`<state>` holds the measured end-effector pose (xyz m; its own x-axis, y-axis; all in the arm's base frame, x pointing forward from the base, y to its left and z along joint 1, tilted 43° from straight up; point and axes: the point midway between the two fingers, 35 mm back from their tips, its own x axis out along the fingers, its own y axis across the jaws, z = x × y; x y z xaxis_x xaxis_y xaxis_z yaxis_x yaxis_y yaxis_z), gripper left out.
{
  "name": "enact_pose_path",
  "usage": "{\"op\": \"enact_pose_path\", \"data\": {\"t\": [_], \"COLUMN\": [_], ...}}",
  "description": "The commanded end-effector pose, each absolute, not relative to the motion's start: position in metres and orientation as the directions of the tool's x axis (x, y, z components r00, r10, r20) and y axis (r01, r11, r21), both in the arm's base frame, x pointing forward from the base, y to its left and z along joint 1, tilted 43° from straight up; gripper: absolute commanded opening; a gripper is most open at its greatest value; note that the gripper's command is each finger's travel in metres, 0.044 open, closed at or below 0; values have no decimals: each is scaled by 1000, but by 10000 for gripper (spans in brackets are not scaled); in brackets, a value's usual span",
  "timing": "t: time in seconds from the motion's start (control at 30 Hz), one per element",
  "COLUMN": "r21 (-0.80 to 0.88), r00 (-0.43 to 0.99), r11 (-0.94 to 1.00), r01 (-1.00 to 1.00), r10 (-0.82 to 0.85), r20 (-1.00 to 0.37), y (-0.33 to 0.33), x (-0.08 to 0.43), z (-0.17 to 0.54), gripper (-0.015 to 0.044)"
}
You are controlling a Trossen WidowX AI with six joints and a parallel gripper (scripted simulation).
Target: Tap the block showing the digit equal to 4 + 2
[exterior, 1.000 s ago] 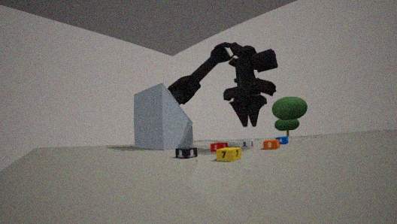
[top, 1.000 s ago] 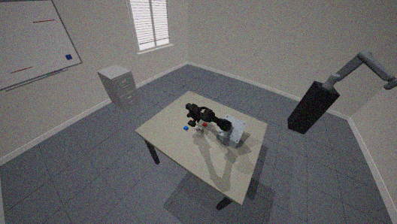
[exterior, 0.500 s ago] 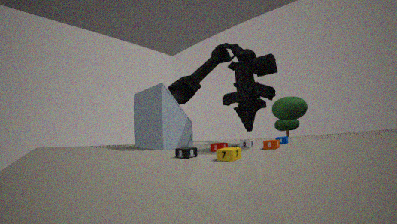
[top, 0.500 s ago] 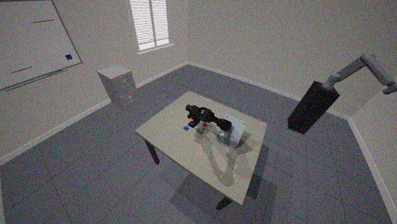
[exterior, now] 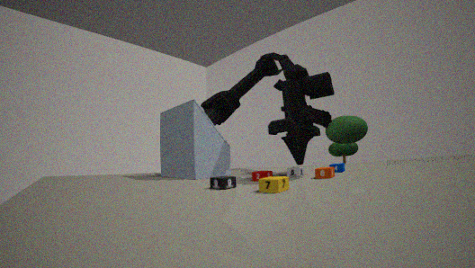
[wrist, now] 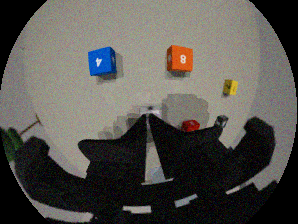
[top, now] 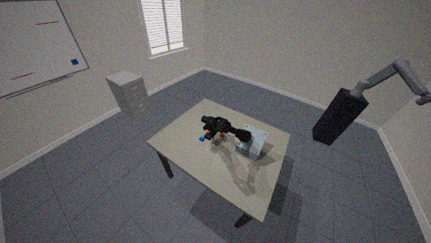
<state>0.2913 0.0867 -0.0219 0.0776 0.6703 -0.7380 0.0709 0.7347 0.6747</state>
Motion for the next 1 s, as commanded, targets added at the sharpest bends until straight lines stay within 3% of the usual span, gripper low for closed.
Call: {"op": "enact_pose_path", "data": {"t": [0.0, 0.5, 0.83, 0.97], "r21": [677, 676, 678, 679], "r00": [69, 69, 69, 69], "r11": [731, 732, 730, 730], "r01": [81, 81, 80, 80], "r10": [674, 673, 675, 675], "r20": [-736, -737, -735, -734], "y": [92, 74, 114, 117], "x": [288, 286, 264, 259], "z": [-28, -8, 128, 139], "gripper": [20, 20, 283, 387]}}
